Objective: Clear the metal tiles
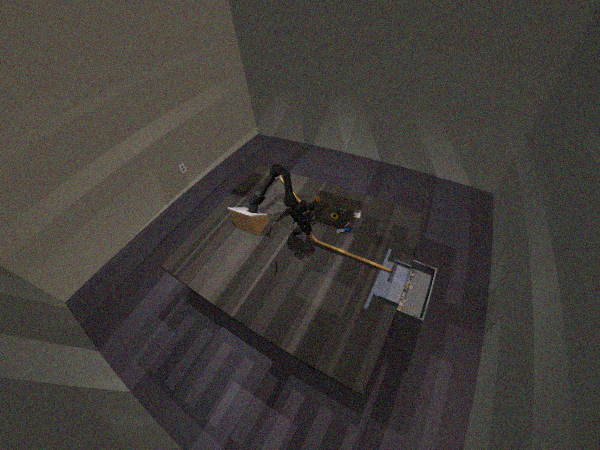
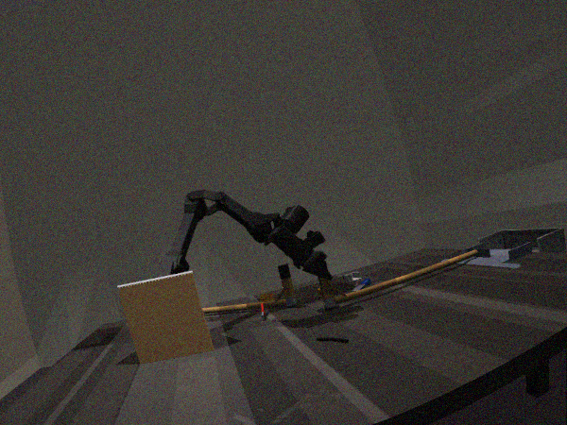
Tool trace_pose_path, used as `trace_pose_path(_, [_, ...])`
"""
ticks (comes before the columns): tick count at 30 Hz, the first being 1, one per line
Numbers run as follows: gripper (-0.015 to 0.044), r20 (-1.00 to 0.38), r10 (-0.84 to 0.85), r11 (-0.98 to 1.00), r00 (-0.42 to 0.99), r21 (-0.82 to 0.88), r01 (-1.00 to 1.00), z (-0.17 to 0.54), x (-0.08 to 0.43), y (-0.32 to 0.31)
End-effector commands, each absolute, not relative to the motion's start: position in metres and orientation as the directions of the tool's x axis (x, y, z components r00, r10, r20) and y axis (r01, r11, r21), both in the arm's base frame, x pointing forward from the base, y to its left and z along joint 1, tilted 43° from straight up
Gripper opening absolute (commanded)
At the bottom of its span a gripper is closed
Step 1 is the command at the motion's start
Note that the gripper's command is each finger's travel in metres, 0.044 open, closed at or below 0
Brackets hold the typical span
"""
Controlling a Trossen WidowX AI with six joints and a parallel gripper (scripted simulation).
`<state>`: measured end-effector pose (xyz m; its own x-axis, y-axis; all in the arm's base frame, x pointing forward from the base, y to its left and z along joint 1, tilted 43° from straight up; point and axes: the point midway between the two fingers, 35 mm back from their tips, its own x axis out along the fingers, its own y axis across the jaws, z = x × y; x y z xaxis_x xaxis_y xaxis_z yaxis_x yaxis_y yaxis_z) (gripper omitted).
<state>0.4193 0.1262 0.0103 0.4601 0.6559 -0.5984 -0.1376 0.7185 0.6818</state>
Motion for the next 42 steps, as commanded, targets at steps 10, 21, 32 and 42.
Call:
trace_pose_path(10, [0.0000,-0.587,0.654,0.718,0.477,0.680,-0.147,0.017,0.404,0.119])
trace_pose_path(21, [0.0000,-0.587,0.653,0.718,0.478,0.680,-0.146,0.017,0.387,0.116])
trace_pose_path(32, [0.0000,-0.587,0.653,0.719,0.479,0.680,-0.146,0.016,0.370,0.114])
trace_pose_path(42, [0.0000,-0.587,0.652,0.719,0.480,0.680,-0.145,0.016,0.354,0.111])
